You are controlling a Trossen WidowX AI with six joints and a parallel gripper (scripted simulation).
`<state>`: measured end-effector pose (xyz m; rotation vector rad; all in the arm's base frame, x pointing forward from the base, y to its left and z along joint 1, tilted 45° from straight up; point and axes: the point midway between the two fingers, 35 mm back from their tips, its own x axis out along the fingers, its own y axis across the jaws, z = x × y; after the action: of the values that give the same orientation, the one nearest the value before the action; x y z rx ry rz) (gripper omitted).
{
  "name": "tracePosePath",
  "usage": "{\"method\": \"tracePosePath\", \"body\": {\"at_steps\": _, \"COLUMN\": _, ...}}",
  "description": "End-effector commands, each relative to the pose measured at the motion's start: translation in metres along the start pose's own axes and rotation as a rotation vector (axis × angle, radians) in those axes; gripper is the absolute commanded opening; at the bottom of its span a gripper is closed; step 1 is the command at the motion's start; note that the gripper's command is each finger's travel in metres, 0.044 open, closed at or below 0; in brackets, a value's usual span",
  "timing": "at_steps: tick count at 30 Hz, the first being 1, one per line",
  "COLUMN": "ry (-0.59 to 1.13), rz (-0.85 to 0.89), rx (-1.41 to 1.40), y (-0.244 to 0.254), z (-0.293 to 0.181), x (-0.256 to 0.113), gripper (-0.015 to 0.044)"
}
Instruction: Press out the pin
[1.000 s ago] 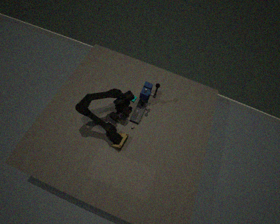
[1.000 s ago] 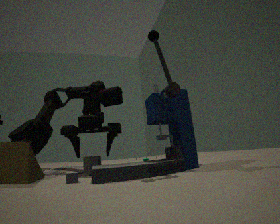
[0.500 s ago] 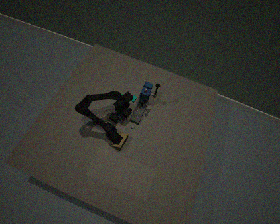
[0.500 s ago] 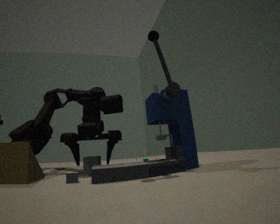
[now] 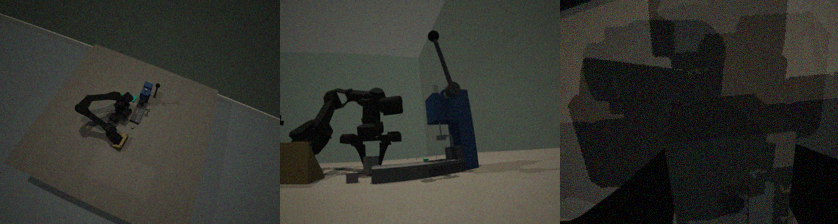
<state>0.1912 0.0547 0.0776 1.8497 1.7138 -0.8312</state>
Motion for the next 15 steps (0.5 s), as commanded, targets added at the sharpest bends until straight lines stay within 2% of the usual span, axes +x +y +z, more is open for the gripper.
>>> {"method": "tracePosePath", "body": {"at_steps": 1, "ry": 0.004, "rz": 0.001, "rx": 0.005, "y": 0.0000, "z": -0.0006, "x": 0.0002, "gripper": 0.0157}}
{"method": "tracePosePath", "body": {"at_steps": 12, "ry": 0.004, "rz": 0.001, "rx": 0.005, "y": 0.0000, "z": -0.0006, "x": 0.0002, "gripper": 0.0084}}
{"method": "tracePosePath", "body": {"at_steps": 15, "ry": 0.003, "rz": 0.001, "rx": 0.006, "y": 0.0004, "z": -0.0003, "x": -0.0072, "gripper": 0.0005}}
